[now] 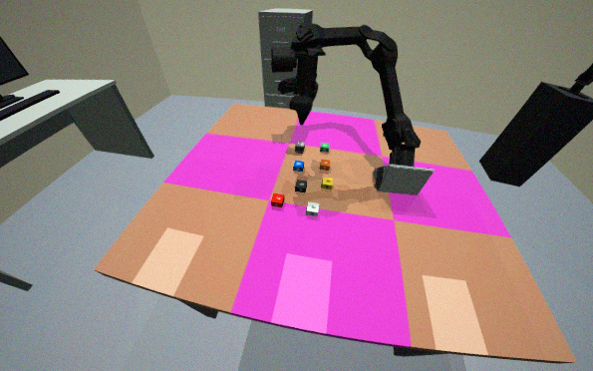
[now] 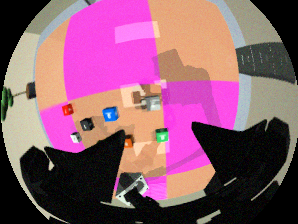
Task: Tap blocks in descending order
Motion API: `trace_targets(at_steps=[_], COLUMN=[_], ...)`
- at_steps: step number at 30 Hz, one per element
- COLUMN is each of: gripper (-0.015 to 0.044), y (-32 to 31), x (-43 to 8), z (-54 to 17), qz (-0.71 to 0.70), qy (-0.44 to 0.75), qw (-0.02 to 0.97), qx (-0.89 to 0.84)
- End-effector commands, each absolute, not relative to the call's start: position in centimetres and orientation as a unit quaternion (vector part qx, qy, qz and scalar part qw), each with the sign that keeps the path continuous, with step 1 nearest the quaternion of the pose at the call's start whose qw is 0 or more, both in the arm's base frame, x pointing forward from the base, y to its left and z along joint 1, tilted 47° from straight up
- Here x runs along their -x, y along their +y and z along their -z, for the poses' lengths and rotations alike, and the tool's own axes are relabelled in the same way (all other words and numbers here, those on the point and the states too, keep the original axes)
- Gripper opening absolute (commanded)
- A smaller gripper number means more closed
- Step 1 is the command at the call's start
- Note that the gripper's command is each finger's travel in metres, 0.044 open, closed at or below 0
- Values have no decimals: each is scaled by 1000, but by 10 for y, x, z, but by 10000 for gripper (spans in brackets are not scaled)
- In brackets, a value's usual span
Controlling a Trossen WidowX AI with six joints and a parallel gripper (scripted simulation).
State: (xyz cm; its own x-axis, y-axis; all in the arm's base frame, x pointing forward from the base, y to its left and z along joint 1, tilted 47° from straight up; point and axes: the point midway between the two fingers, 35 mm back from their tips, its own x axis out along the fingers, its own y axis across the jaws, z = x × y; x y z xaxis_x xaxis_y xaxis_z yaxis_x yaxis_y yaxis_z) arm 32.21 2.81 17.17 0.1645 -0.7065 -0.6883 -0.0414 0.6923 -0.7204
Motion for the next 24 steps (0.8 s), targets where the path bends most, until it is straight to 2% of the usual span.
trace_targets(at_steps=[1, 17, 24], gripper=[400, 400, 400], y=[25, 28, 103], x=[-322, -322, -299], z=[-174, -171, -88], qz=[236, 235, 234], qy=[603, 603, 604], qw=[693, 693, 693], qx=[319, 318, 317])
